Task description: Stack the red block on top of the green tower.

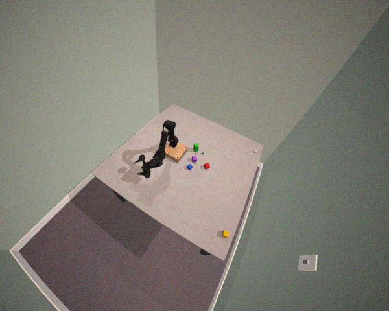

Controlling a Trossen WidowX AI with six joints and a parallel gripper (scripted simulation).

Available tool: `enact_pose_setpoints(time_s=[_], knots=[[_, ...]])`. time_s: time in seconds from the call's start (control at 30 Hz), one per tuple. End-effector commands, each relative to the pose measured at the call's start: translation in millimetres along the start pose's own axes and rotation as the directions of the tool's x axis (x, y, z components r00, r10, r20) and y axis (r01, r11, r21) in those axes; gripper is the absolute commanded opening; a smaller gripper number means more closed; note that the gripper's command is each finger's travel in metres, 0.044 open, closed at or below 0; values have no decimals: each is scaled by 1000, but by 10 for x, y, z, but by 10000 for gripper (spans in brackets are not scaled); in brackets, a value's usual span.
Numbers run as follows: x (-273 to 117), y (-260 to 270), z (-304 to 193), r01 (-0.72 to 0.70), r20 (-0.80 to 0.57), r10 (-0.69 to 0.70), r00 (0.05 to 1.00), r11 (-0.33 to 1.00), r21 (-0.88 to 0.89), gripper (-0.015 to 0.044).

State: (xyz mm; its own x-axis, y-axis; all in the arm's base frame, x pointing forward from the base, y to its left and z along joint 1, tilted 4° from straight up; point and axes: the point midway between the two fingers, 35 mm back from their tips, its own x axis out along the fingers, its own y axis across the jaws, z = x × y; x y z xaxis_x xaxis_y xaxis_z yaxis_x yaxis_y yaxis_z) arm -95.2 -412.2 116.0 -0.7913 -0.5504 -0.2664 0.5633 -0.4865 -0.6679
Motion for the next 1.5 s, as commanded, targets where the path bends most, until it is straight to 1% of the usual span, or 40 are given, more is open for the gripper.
enact_pose_setpoints(time_s=[0.0, 0.2, 0.33, 0.57, 0.73, 0.9, 1.1, 1.3, 1.47], knots=[[-280, 404, 167, -144, 41, 145, 989, 989, -30, 440], [-819, 900, 362, -339, 84, 346, 934, 936, -89, 440], [-1223, 1053, 479, -415, 146, 431, 890, 901, -130, 440], [-1645, 1339, 532, -532, 138, 554, 821, 830, -165, 440], [-2200, 1604, 526, -648, 112, 678, 727, 731, -214, 440], [-2804, 1797, 433, -746, 58, 783, 620, 611, -266, 440], [-3519, 1916, 187, -830, -47, 871, 488, 448, -332, 440], [-4198, 1892, -110, -890, -183, 909, 374, 297, -345, 440], [-4758, 1745, -419, -926, -320, 900, 295, 187, -327, 440]])
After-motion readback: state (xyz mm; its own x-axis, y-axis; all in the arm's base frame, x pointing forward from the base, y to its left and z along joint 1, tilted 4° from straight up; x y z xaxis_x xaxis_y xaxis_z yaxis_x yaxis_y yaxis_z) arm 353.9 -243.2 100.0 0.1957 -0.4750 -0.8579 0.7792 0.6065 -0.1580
